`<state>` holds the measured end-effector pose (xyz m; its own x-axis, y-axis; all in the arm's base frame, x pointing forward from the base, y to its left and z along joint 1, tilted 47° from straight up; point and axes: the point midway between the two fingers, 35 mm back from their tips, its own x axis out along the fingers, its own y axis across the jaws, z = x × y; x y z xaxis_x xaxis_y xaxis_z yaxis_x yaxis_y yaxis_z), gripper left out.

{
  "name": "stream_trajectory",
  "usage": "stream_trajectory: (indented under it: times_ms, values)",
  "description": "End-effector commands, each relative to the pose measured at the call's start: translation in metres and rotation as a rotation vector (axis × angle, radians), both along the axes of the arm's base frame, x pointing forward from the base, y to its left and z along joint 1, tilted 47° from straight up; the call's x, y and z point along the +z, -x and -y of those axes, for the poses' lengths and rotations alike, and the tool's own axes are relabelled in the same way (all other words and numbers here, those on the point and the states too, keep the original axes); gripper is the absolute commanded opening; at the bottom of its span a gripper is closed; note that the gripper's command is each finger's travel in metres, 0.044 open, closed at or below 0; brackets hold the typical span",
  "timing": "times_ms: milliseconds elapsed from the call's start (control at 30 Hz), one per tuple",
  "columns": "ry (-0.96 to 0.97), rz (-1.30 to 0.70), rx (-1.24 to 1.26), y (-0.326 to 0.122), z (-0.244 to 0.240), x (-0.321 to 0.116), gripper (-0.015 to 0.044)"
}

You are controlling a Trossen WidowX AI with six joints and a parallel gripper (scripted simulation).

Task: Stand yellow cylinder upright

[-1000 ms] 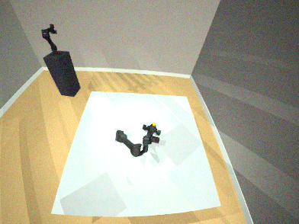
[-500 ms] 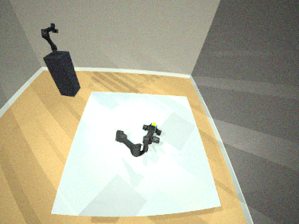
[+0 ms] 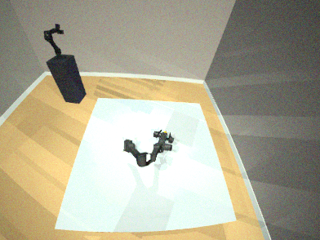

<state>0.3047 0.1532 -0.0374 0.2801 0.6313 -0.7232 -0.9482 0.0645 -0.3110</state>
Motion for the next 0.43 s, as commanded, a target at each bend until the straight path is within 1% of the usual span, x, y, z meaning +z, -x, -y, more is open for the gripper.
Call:
stream_trajectory:
  times_ms: [0,100,233,400]
  values:
    - [-0.006,0.004,0.006,0.007,-0.023,0.023,0.0400]
    - [-0.014,0.006,0.009,0.013,-0.036,0.037,0.0400]
    - [-0.012,0.003,0.007,0.013,-0.038,0.038,0.0400]
    - [0.090,-0.116,-0.062,0.007,-0.048,0.025,0.0400]
